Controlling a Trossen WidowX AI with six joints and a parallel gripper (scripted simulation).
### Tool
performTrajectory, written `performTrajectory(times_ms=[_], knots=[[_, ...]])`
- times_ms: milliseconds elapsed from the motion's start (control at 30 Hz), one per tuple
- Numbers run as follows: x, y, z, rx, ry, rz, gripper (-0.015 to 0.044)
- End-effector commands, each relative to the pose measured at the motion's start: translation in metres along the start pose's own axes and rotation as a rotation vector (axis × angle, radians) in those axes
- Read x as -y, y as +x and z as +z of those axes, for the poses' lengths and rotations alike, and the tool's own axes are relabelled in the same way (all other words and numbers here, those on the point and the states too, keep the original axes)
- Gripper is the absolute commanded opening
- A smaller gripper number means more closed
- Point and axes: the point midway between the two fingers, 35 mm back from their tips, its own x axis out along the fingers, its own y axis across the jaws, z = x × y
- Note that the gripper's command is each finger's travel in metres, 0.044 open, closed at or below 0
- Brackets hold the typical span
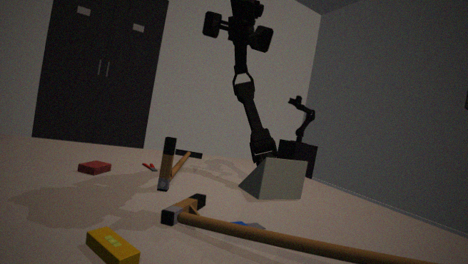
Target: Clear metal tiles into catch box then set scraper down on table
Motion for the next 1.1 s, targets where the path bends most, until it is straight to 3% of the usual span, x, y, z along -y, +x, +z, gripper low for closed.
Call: performTrajectory(times_ms=[0,1067], knots=[[0.019,-0.003,-0.012,-0.004,0.064,-0.01,0.044],[0.136,-0.052,-0.11,-0.003,0.471,-0.154,0.044]])
